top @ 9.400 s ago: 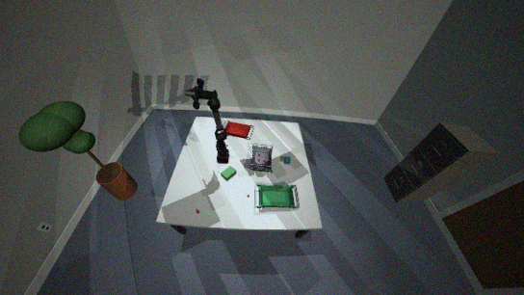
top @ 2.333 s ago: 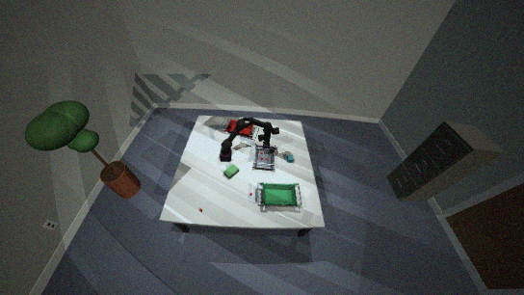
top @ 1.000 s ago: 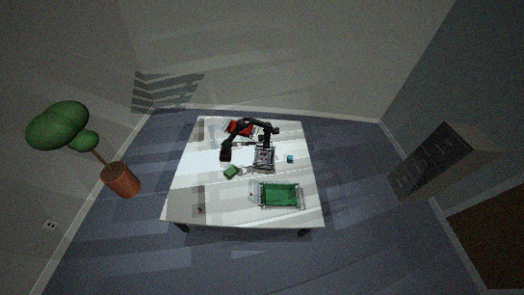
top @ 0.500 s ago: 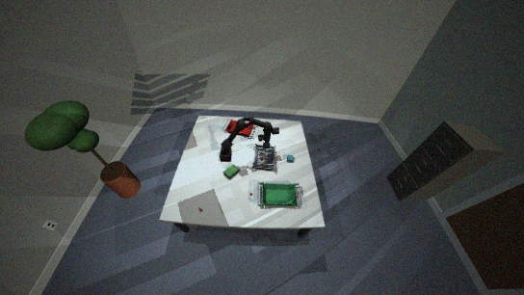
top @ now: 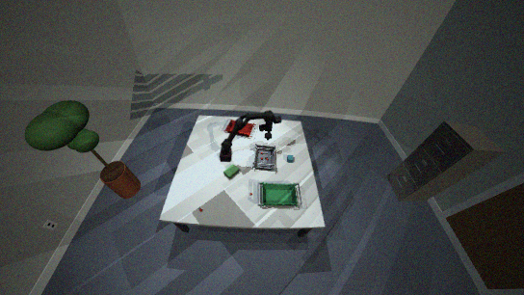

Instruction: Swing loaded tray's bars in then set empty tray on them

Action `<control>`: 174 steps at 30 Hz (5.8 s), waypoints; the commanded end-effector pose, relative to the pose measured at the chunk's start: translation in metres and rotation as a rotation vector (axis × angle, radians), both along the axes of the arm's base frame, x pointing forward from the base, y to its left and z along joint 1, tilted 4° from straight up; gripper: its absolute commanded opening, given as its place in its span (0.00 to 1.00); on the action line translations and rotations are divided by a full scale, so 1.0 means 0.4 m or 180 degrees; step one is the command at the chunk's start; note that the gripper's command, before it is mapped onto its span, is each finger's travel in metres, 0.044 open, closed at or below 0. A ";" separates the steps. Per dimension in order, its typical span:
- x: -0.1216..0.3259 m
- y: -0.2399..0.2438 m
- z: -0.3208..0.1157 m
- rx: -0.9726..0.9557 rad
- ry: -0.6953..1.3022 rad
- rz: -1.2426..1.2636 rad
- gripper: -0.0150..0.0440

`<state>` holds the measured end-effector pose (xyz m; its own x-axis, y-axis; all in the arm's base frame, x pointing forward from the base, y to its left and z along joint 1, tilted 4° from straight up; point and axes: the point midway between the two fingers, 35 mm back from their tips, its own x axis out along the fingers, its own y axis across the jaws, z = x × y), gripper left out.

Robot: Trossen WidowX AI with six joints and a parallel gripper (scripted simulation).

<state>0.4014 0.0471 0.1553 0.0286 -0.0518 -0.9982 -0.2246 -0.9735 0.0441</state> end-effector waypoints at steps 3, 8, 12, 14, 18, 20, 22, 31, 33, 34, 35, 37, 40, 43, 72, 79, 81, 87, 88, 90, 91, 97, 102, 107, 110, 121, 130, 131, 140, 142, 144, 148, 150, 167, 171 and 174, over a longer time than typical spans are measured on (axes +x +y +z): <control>-0.014 0.056 -0.033 0.0020 0.0006 -0.0585 1.00; -0.054 0.167 -0.066 0.0068 -0.0047 -0.1773 1.00; -0.097 0.251 -0.093 0.0103 -0.0079 -0.2725 1.00; -0.112 0.276 -0.101 0.0112 -0.0088 -0.3029 1.00; -0.137 0.314 -0.114 0.0125 -0.0100 -0.3488 1.00; -0.150 0.332 -0.121 0.0130 -0.0106 -0.3723 1.00; -0.164 0.350 -0.128 0.0135 -0.0112 -0.3961 1.00; -0.234 0.427 -0.159 0.0147 -0.0138 -0.5042 1.00; -0.251 0.443 -0.166 0.0148 -0.0145 -0.5284 1.00; -0.260 0.450 -0.170 0.0148 -0.0148 -0.5406 1.00; -0.268 0.458 -0.173 0.0148 -0.0151 -0.5527 1.00; -0.286 0.472 -0.180 0.0147 -0.0158 -0.5771 1.00; -0.313 0.493 -0.191 0.0144 -0.0169 -0.6135 1.00; -0.341 0.513 -0.201 0.0139 -0.0181 -0.6498 1.00; -0.638 0.626 -0.301 0.0020 -0.0407 -1.0046 1.00; -0.674 0.630 -0.313 0.0002 -0.0452 -1.0464 1.00; -0.674 0.630 -0.313 0.0002 -0.0452 -1.0464 1.00; -0.674 0.630 -0.313 0.0002 -0.0452 -1.0464 1.00; -0.674 0.630 -0.313 0.0002 -0.0452 -1.0464 1.00; -0.674 0.630 -0.313 0.0002 -0.0452 -1.0464 1.00; -0.674 0.630 -0.313 0.0002 -0.0452 -1.0464 1.00; -0.673 0.633 -0.346 0.0002 -0.0453 -1.0463 1.00; -0.674 0.635 -0.419 0.0001 -0.0454 -1.0463 1.00; -0.677 0.630 -0.491 0.0000 -0.0457 -1.0462 1.00; -0.680 0.625 -0.524 -0.0001 -0.0459 -1.0461 1.00; -0.680 0.625 -0.526 -0.0001 -0.0459 -1.0461 1.00; -0.680 0.625 -0.526 -0.0001 -0.0459 -1.0461 0.80; -0.680 0.625 -0.526 -0.0001 -0.0459 -1.0461 0.78; -0.680 0.625 -0.526 -0.0001 -0.0459 -1.0461 0.59; -0.680 0.625 -0.526 -0.0001 -0.0459 -1.0461 0.57; -0.680 0.625 -0.526 -0.0001 -0.0459 -1.0461 0.55; -0.680 0.625 -0.526 -0.0001 -0.0459 -1.0461 0.50; -0.680 0.625 -0.526 -0.0001 -0.0459 -1.0461 0.48; -0.680 0.625 -0.526 -0.0001 -0.0459 -1.0461 0.29; -0.677 0.629 -0.498 -0.0001 -0.0458 -1.0461 0.25; -0.675 0.634 -0.450 0.0000 -0.0457 -1.0462 0.25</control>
<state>0.1307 0.2984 -0.0428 -0.0249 -0.0326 -0.9992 0.3648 0.9303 -0.0395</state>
